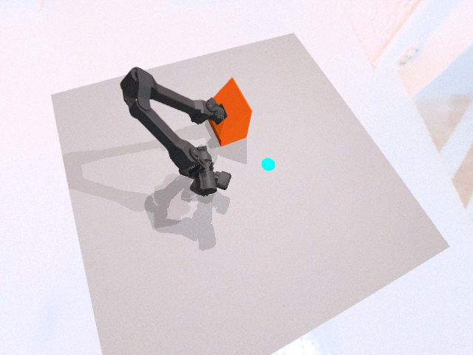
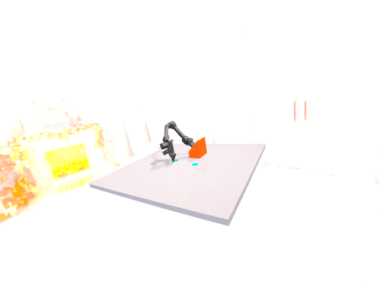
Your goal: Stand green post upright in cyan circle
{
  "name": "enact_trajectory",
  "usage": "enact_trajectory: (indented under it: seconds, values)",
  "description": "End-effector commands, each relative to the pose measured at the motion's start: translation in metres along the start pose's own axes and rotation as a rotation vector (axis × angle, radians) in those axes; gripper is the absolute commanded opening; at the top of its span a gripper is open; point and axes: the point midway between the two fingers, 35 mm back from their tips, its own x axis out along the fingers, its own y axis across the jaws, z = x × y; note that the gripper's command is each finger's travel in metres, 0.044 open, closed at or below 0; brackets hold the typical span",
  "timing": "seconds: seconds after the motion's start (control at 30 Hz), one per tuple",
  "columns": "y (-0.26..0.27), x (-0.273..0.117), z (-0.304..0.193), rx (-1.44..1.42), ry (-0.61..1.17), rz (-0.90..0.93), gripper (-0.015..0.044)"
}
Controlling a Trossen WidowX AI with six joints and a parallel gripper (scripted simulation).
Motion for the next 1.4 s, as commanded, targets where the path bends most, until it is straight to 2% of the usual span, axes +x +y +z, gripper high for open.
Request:
enact_trajectory:
  seconds: [0.0, 0.2, 0.4, 1.37]
  values:
    - [0.0, 0.003, 0.002, -0.005, -0.013, 0.003, 0.018]
    - [0.0, 0.003, 0.002, -0.005, -0.013, 0.003, 0.0023]
    - [0.002, -0.002, 0.002, -0.005, -0.011, 0.005, 0.0023]
    - [0.006, -0.091, 0.002, -0.006, 0.0, 0.013, 0.0023]
